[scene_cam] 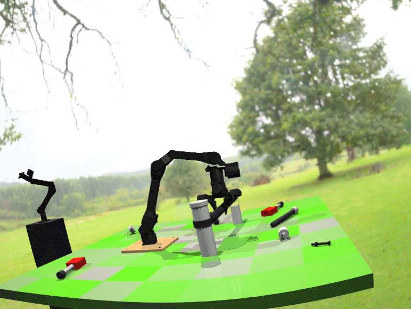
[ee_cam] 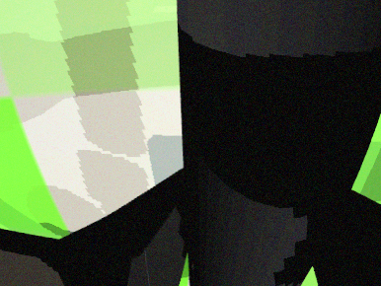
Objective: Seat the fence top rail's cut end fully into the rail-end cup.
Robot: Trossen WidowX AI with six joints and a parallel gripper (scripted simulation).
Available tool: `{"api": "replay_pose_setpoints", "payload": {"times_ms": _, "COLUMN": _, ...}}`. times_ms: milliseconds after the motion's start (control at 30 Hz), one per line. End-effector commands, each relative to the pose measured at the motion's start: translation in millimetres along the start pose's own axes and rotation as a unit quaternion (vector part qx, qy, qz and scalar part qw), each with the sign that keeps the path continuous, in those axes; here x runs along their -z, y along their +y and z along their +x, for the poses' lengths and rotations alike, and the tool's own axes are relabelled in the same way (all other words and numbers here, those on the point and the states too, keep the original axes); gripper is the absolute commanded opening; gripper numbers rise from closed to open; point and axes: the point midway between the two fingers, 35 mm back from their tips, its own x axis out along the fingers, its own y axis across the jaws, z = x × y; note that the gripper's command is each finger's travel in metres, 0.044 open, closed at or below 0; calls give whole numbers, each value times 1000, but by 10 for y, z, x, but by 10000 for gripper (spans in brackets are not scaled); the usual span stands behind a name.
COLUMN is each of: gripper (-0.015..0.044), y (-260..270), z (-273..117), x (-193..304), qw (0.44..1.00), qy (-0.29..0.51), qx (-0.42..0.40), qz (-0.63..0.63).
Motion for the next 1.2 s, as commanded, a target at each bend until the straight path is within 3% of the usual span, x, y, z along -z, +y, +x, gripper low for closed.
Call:
{"api": "replay_pose_setpoints", "payload": {"times_ms": 0, "gripper": 0, "y": -4, "z": -28, "x": 39, "qw": 1000, "qy": 9, "qx": 1, "qz": 1}}
{"api": "replay_pose_setpoints", "payload": {"times_ms": 1167, "gripper": 0, "y": -15, "z": -40, "x": 159, "qw": 1000, "qy": -1, "qx": -1, "qz": 0}}
